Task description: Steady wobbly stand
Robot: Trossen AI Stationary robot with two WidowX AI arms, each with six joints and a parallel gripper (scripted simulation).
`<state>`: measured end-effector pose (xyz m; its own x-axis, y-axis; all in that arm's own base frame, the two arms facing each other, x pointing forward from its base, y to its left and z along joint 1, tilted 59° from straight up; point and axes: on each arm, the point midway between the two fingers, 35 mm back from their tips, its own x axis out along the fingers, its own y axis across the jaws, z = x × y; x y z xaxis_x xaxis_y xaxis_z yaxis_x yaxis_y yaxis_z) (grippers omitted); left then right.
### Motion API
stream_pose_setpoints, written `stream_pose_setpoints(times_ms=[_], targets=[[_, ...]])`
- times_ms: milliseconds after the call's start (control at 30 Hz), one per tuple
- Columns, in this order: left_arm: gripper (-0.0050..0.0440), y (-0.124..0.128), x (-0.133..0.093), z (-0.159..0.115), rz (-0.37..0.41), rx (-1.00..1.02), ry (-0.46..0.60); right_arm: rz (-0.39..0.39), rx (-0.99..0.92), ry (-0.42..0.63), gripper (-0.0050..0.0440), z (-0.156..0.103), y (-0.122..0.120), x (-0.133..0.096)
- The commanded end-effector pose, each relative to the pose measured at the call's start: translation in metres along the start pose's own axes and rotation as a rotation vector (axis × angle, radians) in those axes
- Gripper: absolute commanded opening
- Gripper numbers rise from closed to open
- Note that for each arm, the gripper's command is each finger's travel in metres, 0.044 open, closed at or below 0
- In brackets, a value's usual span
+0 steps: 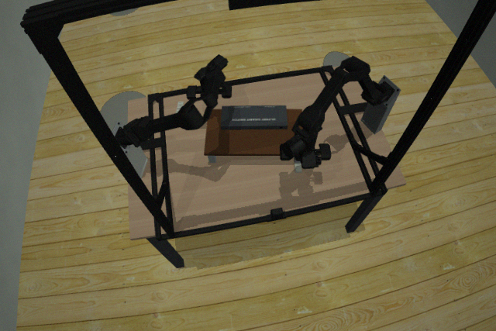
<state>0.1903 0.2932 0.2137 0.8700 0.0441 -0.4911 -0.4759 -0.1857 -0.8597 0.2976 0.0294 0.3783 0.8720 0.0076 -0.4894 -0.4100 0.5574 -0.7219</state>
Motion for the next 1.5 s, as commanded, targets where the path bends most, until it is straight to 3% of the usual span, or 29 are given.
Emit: stream_pose_setpoints(times_ms=[0, 233, 267, 600, 833, 1167, 1400, 1467], targets=[[0.0000, -0.001, -0.007, -0.002, 0.005, 0.008, 0.021, 0.009, 0.002, 0.011, 0.0000, -0.001, 0.002, -0.011], [0.0000, -0.001, -0.007, -0.002, 0.005, 0.008, 0.021, 0.009, 0.002, 0.011, 0.0000, -0.001, 0.002, -0.011], [0.0440, -0.008, -0.009, 0.003, 0.004, 0.065, -0.020, 0.015, -0.003, 0.013, 0.0000, -0.001, 0.004, -0.006], [0.0440, -0.101, -0.058, 0.055, -0.014, 0.579, -0.390, 0.015, -0.003, 0.013, 0.0000, -0.001, 0.004, -0.006], [0.0440, -0.102, -0.061, 0.050, -0.022, 0.599, -0.404, 0.014, -0.002, 0.014, 0.0000, -0.002, 0.004, -0.007], [0.0440, -0.203, -0.132, 0.057, -0.056, 1.016, -0.808, 0.014, -0.002, 0.014, 0.0000, -0.002, 0.004, -0.007], [0.0440, -0.204, -0.135, 0.051, -0.064, 1.018, -0.808, 0.014, -0.002, 0.014, 0.0000, -0.002, 0.004, -0.007], [0.0440, -0.222, -0.150, 0.047, -0.073, 1.087, -0.887, 0.014, -0.002, 0.014, 0.0000, -0.002, 0.004, -0.007]])
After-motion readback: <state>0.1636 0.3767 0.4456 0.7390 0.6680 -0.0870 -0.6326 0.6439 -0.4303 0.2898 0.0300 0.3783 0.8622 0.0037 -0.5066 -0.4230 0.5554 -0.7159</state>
